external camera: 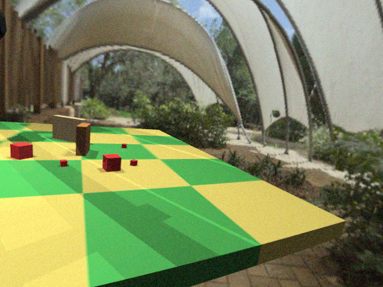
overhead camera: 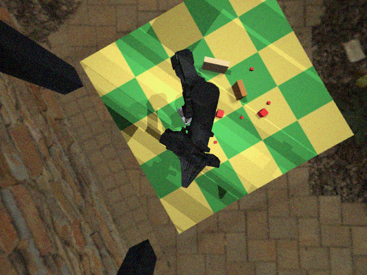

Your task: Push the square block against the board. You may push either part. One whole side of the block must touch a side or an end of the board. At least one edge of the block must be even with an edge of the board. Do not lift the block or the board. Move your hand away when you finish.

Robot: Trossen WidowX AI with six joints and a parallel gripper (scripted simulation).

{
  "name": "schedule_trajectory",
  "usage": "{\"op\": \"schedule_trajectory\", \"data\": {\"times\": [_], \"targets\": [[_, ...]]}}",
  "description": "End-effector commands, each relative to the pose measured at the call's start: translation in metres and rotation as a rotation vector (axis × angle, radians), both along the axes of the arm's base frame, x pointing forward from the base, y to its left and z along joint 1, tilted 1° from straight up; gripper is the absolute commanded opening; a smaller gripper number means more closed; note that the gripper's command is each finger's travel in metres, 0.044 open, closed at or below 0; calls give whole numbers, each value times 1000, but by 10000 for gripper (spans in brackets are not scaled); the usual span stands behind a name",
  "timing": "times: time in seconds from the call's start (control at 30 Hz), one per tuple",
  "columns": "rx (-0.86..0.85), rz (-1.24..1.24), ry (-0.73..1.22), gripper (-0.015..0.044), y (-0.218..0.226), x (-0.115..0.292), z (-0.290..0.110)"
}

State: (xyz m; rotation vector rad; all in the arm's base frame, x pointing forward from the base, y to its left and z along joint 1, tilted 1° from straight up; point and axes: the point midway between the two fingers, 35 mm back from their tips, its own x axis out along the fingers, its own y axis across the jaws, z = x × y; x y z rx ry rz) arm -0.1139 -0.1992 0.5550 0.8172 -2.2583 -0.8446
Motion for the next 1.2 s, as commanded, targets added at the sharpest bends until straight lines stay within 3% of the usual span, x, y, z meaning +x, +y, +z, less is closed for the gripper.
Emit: {"op": "schedule_trajectory", "data": {"times": [0.0,0.67,1.17], "targets": [[92,65,44,0,-24,14,-9],[439,397,326,0,-101,108,-57],[570,629,590,0,-122,186,-87]]}}
